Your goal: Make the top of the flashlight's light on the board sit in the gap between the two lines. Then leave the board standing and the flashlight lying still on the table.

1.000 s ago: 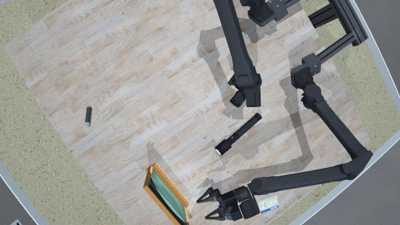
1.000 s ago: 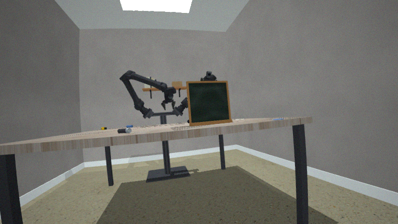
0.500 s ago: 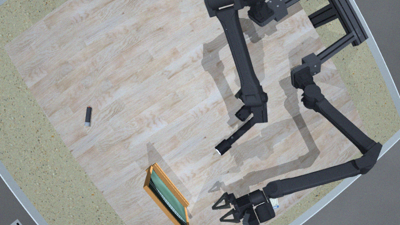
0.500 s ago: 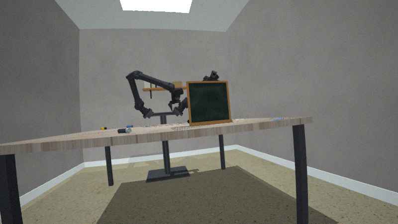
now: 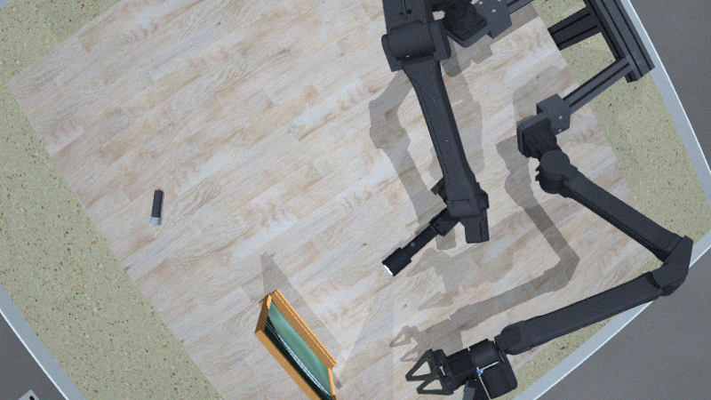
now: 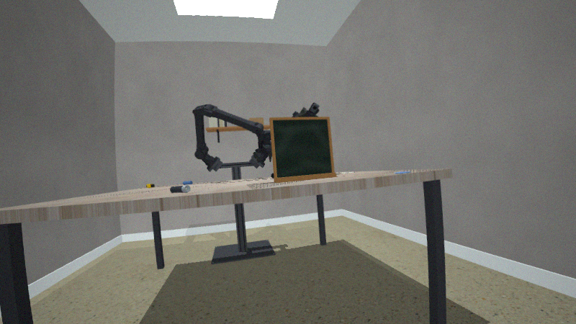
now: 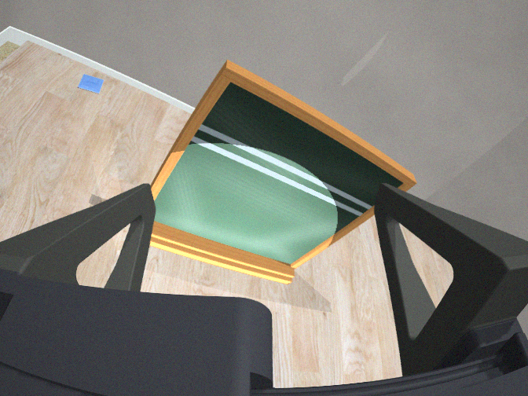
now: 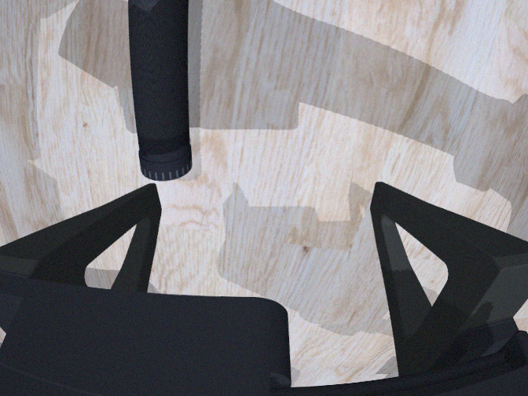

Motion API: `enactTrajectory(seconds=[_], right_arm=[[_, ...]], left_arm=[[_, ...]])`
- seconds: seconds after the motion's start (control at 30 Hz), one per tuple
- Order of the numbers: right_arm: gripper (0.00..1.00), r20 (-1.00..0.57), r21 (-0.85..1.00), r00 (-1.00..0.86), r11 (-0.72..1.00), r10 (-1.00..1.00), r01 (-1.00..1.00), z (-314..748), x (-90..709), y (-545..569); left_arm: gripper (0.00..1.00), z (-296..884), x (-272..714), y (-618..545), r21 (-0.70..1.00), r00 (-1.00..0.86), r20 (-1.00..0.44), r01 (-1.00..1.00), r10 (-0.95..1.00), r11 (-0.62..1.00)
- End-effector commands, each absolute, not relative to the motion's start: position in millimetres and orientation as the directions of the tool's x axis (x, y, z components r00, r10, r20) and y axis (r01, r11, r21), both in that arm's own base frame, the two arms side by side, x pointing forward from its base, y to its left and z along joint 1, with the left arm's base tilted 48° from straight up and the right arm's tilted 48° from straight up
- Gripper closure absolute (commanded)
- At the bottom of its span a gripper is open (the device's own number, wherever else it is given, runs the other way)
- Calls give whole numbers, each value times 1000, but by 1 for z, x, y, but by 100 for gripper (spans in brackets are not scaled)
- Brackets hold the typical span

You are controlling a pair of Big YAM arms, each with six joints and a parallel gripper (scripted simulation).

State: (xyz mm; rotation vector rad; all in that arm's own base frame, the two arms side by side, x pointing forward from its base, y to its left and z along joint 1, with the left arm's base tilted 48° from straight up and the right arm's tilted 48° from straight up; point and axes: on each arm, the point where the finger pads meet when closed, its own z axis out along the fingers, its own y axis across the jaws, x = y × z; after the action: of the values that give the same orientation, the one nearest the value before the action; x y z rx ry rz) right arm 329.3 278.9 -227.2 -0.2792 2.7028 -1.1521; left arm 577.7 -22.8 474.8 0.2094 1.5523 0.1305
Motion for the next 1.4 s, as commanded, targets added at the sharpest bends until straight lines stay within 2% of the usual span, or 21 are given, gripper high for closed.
enactTrajectory(seconds=[0.0, 0.33, 0.6, 1.37], right_arm=[[5, -153, -714, -962, 698, -228, -52, -260, 324, 320], [5, -159, -717, -976, 697, -148, 11, -288, 339, 308], [5, -167, -716, -968, 698, -186, -11, -306, 318, 331], [5, -134, -737, -977, 675, -166, -14, -325, 328, 284]], left_arm=[[0, 488, 547, -6, 93, 7, -996, 18, 93, 995], [0, 492, 529, 0, 29, 0, -1000, 3, 29, 1000], [0, 500, 512, 5, -13, 10, -1000, -10, -12, 1000], [0, 491, 526, -1, 17, -4, -1000, 5, 17, 1000]])
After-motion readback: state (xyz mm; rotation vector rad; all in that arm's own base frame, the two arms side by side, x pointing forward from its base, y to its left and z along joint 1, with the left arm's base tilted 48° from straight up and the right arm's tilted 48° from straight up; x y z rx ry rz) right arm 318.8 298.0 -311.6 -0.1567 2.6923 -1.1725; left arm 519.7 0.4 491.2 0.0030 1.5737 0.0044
